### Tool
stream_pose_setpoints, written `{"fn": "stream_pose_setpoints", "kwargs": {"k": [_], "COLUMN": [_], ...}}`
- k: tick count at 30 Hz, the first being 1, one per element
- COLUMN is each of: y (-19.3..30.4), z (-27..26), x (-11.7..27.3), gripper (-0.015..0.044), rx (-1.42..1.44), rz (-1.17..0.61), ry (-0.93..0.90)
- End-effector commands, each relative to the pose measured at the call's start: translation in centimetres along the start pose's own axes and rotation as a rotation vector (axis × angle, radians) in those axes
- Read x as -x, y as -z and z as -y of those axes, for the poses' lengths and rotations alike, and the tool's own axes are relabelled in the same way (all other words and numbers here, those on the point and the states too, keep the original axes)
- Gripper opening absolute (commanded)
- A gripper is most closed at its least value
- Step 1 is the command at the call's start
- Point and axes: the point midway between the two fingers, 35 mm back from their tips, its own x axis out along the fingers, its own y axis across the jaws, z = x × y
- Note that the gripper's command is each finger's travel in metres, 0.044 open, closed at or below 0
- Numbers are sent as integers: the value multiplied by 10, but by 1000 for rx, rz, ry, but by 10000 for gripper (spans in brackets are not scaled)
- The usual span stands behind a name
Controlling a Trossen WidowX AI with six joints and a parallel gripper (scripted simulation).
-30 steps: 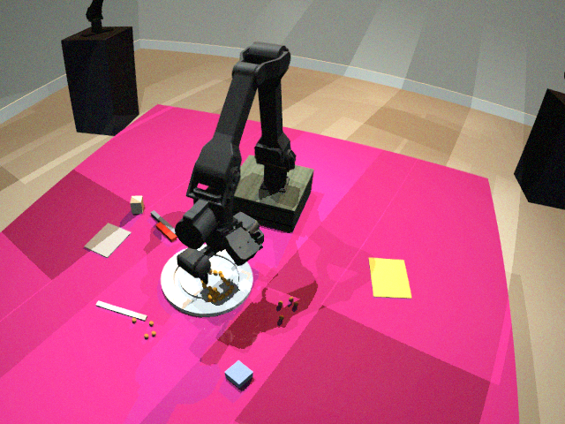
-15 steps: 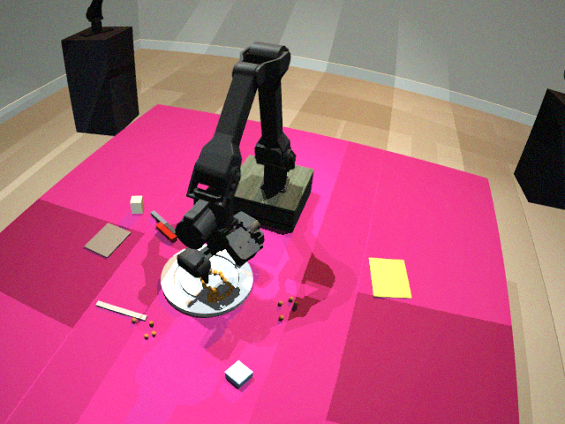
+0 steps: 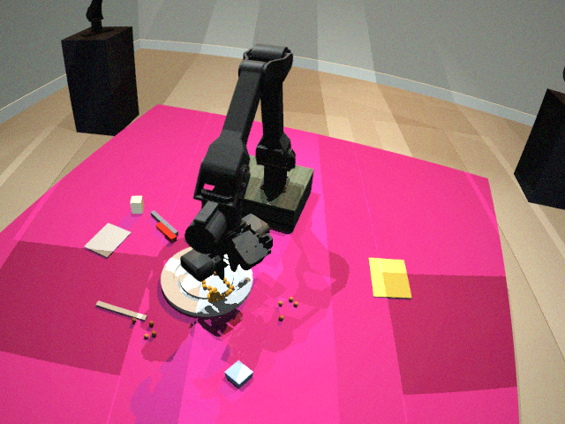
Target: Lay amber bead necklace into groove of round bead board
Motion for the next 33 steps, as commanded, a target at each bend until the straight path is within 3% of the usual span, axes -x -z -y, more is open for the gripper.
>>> {"fn": "stream_pose_setpoints", "kwargs": {"k": [1, 24, 29, 33], "y": [0, 0, -1, -1], "z": [1, 0, 0, 0], "x": [2, -30, -27, -27], "gripper": [120, 120, 0, 0], "rx": [0, -8, -1, -1], "rz": [2, -3, 0, 0], "ry": [5, 3, 0, 0]}}
